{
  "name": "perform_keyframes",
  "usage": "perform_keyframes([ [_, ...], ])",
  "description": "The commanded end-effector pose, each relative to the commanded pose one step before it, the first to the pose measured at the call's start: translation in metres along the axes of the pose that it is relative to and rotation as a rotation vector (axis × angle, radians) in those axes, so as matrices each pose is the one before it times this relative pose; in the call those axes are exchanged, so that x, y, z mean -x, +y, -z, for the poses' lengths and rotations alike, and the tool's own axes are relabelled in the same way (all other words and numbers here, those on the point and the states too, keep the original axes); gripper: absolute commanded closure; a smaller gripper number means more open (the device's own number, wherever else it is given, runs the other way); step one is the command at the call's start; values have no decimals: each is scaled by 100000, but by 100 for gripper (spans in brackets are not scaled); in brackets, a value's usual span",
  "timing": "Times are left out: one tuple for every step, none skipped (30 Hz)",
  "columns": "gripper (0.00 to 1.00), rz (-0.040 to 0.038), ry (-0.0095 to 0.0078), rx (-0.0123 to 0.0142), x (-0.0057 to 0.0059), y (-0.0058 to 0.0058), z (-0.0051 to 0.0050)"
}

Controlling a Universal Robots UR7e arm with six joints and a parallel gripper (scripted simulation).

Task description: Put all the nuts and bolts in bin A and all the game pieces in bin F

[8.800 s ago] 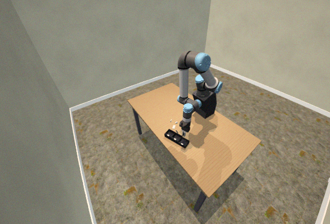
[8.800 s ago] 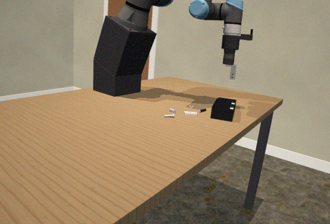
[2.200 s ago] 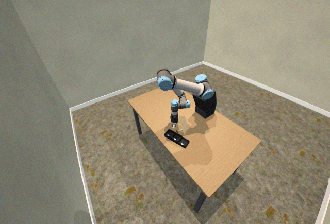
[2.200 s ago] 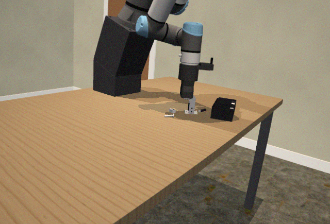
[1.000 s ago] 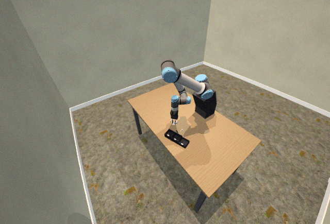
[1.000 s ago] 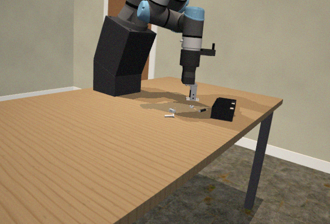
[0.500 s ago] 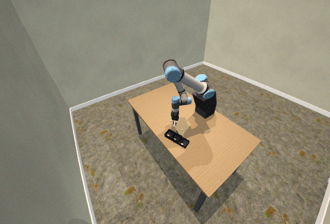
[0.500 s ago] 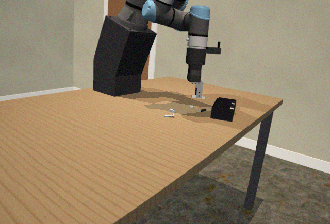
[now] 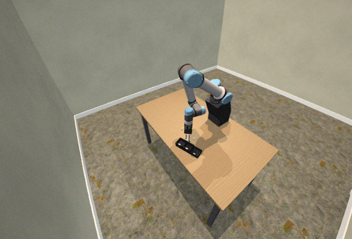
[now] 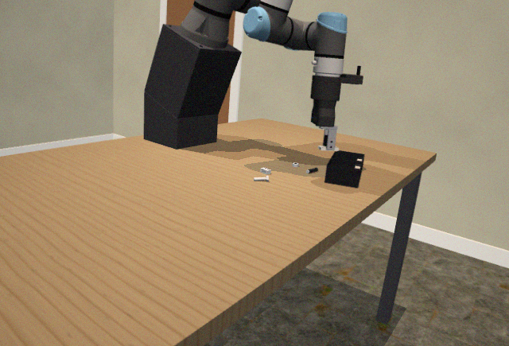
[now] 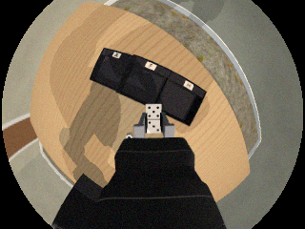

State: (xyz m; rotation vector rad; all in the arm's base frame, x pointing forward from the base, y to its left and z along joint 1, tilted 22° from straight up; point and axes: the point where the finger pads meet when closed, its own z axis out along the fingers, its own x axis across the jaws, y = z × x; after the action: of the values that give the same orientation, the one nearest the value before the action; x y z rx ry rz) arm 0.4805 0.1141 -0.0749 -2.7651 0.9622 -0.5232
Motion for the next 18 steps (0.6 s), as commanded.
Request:
perform_keyframes([
  [51, 15710, -91, 414, 947, -3187, -82],
  [51, 2587, 50, -91, 103, -596, 1],
  [51, 2601, 53, -101, 96, -596, -1],
  [51, 2606, 53, -105, 81, -598, -1],
  [51, 2607, 54, -108, 65, -600, -2],
  [51, 2604, 56, -109, 50, -602, -2],
  [51, 0, 0, 0, 0, 0, 0],
  [51, 0, 0, 0, 0, 0, 0],
  [51, 7563, 108, -196, 10, -201, -1],
  [51, 2101, 93, -140, 0, 0, 0],
  [51, 2292, 55, -86, 4, -5, -1],
  [51, 2448, 30, -39, -5, 4, 1],
  [51, 2462, 21, -4, 0, 0, 0],
  [51, 2431, 21, 23, 0, 0, 0],
  [51, 2397, 14, 46, 0, 0, 0],
  [51, 2373, 3, 62, 0, 0, 0],
  [51, 2360, -10, 71, 0, 0, 0],
  [51, 2357, -22, 75, 1, -4, 0],
])
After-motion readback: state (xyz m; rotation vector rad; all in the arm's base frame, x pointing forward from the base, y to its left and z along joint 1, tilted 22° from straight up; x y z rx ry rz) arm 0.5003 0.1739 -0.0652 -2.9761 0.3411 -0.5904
